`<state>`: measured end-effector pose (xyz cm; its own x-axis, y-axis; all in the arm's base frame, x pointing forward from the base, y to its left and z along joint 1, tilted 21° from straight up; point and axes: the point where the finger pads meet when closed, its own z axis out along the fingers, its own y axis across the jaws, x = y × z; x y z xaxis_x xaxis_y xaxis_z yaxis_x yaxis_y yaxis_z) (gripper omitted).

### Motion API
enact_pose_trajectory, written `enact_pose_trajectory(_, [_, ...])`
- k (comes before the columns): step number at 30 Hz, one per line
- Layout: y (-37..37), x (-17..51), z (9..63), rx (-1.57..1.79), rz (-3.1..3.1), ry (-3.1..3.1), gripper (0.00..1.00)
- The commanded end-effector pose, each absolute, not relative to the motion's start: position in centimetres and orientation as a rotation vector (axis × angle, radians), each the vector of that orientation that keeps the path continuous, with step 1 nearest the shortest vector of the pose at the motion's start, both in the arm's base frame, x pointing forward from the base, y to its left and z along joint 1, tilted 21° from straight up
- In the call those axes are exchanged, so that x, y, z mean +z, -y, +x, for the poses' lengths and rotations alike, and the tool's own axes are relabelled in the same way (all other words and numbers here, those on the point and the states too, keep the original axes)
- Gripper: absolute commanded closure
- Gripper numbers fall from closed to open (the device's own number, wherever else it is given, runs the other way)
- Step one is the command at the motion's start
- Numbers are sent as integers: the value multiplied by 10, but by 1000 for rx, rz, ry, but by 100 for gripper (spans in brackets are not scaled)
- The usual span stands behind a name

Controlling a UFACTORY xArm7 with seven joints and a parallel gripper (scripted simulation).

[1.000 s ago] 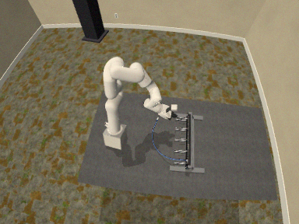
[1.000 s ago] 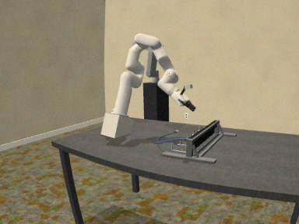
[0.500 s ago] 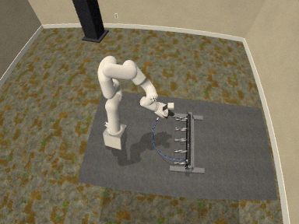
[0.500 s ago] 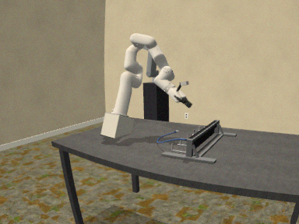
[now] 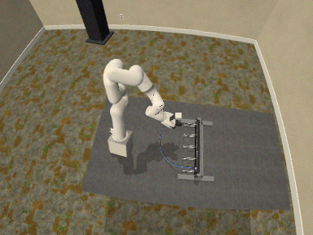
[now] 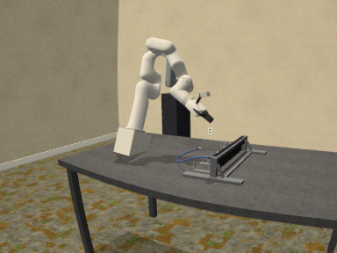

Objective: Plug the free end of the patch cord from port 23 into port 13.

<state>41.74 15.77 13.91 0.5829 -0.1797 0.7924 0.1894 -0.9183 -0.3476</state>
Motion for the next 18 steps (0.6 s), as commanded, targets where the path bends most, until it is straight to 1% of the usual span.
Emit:
enact_pose_trajectory(1, [-141, 134, 423, -1277, -2412, 11, 100])
enact_pose_trajectory(9, [-110, 122, 429, -1277, -2412, 11, 100])
enact_pose_trajectory(18, [-102, 119, 431, -1277, -2412, 11, 100])
